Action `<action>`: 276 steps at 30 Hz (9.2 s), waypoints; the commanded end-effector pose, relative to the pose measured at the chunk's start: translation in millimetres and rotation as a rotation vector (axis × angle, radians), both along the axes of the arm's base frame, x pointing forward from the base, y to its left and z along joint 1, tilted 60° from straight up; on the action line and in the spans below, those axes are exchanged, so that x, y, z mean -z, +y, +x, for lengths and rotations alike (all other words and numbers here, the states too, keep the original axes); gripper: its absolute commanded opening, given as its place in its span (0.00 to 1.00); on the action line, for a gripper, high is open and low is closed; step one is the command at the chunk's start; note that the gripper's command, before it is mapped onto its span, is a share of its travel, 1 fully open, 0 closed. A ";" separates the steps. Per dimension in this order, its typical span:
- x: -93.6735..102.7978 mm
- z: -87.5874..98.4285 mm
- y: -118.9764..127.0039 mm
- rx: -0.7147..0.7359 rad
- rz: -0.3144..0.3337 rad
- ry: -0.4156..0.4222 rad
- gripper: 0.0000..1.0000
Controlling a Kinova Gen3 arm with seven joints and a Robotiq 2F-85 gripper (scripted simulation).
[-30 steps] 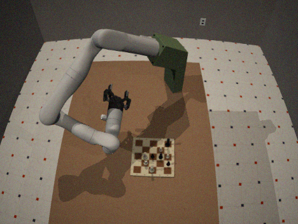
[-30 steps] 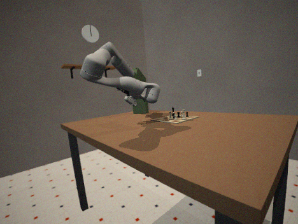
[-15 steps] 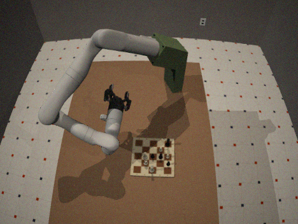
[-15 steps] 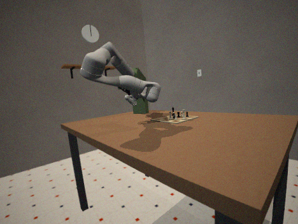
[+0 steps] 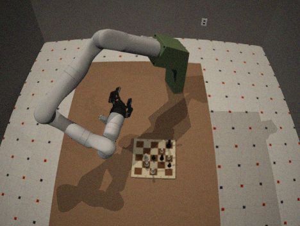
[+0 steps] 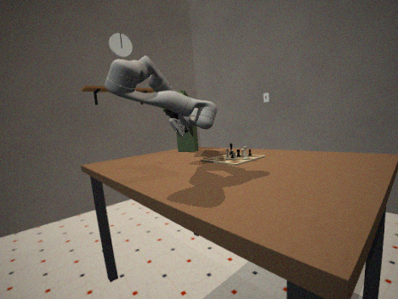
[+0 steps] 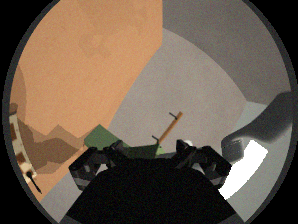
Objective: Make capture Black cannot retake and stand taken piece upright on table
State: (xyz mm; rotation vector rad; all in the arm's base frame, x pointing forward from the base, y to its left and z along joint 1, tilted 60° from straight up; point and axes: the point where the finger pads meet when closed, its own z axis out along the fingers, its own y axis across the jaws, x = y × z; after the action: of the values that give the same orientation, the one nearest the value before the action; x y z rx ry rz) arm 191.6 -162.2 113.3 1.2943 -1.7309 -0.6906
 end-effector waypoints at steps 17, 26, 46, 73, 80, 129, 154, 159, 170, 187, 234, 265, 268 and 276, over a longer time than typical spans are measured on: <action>-0.8 34.2 20.8 0.101 -0.176 -0.155 1.00; -0.7 46.9 27.6 0.144 -0.230 -0.209 1.00; -1.2 58.7 35.2 0.191 -0.284 -0.262 1.00; -2.9 78.8 47.4 0.271 -0.363 -0.349 1.00; -3.8 86.5 51.7 0.301 -0.388 -0.380 1.00; -14.3 135.2 80.4 0.505 -0.517 -0.570 1.00; -19.8 151.6 91.1 0.582 -0.551 -0.631 1.00; -23.2 160.4 96.6 0.624 -0.565 -0.662 1.00; -27.0 169.4 102.1 0.666 -0.578 -0.693 1.00; -35.6 187.3 113.6 0.753 -0.598 -0.752 1.00; -70.2 239.7 149.8 1.037 -0.616 -0.903 1.00; -81.3 268.1 150.7 1.267 -0.639 -0.948 1.00; -81.3 268.1 150.7 1.267 -0.639 -0.948 1.00; -77.8 273.5 141.7 1.335 -0.659 -0.947 1.00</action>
State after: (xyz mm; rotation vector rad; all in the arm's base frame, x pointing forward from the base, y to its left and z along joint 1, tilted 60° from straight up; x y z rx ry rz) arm 463.8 -16.0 191.9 -0.2095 -3.1841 -0.0229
